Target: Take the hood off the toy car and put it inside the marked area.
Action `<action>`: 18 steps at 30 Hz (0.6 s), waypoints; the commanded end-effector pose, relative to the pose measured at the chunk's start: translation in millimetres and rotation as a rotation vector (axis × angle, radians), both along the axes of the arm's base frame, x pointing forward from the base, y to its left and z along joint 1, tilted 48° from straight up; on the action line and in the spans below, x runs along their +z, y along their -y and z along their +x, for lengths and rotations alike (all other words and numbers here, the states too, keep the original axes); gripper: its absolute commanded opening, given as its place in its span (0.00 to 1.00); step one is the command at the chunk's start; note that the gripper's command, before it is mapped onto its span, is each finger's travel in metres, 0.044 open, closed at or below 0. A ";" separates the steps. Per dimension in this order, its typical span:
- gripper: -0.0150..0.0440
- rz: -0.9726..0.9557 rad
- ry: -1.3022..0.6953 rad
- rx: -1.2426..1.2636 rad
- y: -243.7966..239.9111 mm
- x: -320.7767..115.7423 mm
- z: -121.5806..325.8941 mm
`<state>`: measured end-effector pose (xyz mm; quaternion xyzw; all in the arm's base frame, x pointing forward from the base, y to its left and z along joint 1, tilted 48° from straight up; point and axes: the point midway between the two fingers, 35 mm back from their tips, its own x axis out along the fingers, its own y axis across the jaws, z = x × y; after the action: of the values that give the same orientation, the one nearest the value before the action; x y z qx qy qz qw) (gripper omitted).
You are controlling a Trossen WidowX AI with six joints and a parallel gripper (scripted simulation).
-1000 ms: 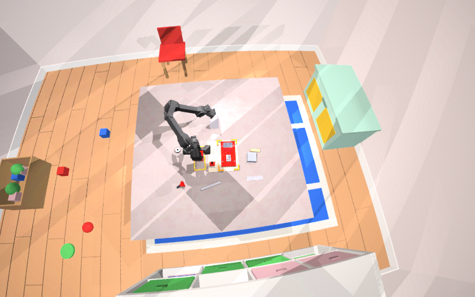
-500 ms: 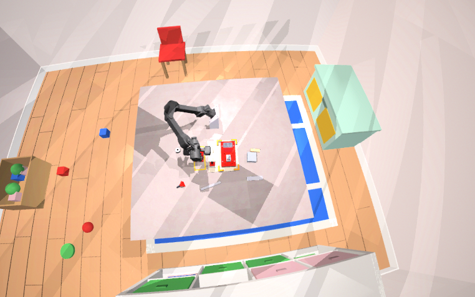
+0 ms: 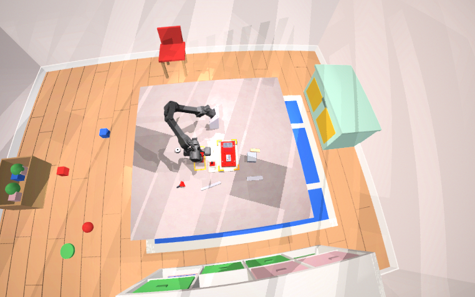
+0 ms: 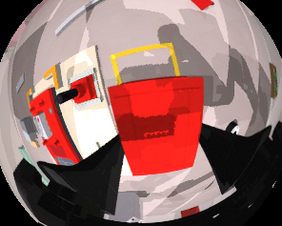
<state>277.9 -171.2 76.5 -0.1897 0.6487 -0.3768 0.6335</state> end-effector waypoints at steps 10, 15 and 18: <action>0.25 -0.004 -0.007 0.001 9.3 -8.0 -3.6; 0.25 -0.006 -0.007 0.001 12.7 -10.8 -4.8; 0.25 -0.006 -0.007 0.001 14.8 -12.5 -5.5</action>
<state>274.2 -183.6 66.0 -0.1909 0.6482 -0.3778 0.6329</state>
